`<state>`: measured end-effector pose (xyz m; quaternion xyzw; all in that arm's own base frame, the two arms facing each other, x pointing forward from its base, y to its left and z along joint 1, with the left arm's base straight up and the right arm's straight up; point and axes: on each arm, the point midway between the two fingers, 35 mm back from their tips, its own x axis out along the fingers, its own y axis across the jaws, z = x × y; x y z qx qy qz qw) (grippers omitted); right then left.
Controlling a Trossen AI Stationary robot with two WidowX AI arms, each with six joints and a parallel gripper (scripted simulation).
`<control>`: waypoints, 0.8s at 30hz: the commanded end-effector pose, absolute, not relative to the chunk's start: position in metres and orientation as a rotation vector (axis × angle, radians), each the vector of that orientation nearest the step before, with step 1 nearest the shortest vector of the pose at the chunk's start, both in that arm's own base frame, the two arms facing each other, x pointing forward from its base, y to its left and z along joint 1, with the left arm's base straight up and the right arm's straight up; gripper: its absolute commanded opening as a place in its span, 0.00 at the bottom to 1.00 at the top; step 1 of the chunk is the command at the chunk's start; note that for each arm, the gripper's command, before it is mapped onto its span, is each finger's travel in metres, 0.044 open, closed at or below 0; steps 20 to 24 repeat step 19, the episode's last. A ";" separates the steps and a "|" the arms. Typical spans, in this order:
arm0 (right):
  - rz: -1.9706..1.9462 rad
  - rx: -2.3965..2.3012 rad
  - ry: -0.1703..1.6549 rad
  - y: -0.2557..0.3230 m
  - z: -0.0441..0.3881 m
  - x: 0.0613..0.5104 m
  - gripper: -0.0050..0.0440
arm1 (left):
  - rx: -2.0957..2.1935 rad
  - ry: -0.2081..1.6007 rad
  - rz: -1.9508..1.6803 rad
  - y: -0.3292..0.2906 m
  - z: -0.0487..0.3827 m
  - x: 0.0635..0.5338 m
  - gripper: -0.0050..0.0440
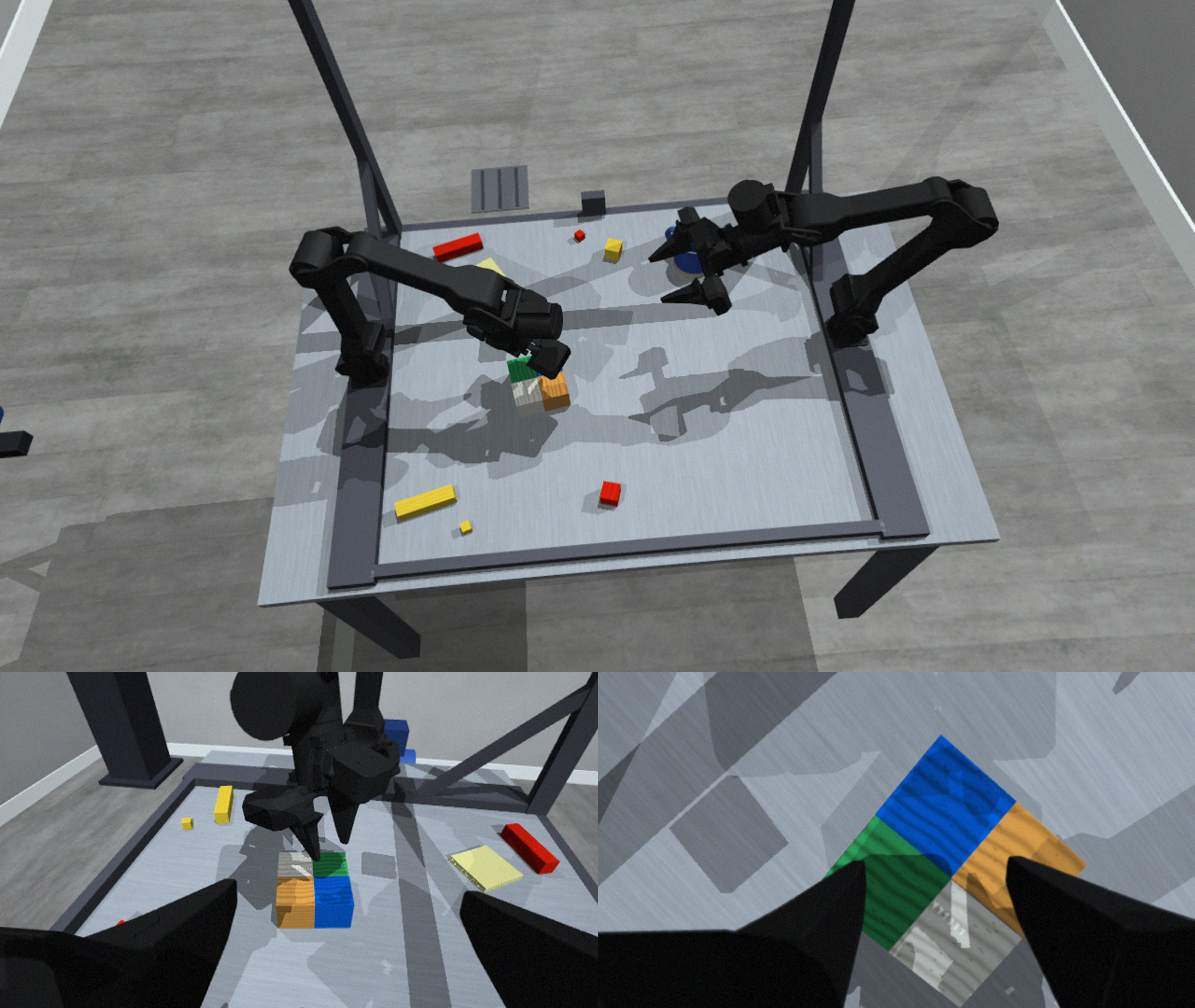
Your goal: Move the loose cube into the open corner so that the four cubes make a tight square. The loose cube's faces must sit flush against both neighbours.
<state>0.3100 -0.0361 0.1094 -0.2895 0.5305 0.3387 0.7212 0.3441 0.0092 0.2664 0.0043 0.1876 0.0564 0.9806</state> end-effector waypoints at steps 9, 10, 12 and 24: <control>0.525 -0.397 1.145 -0.077 0.146 0.305 0.59 | -0.017 0.325 0.162 0.021 0.298 0.345 0.92; 0.525 -0.397 1.145 -0.077 0.146 0.305 0.59 | -0.018 0.323 0.162 0.021 0.298 0.345 0.92; 0.526 -0.396 1.147 -0.077 0.146 0.305 0.59 | -0.016 0.323 0.160 0.021 0.298 0.345 0.92; 0.530 -0.400 1.145 -0.077 0.146 0.305 0.59 | -0.012 0.332 0.158 0.020 0.293 0.344 0.92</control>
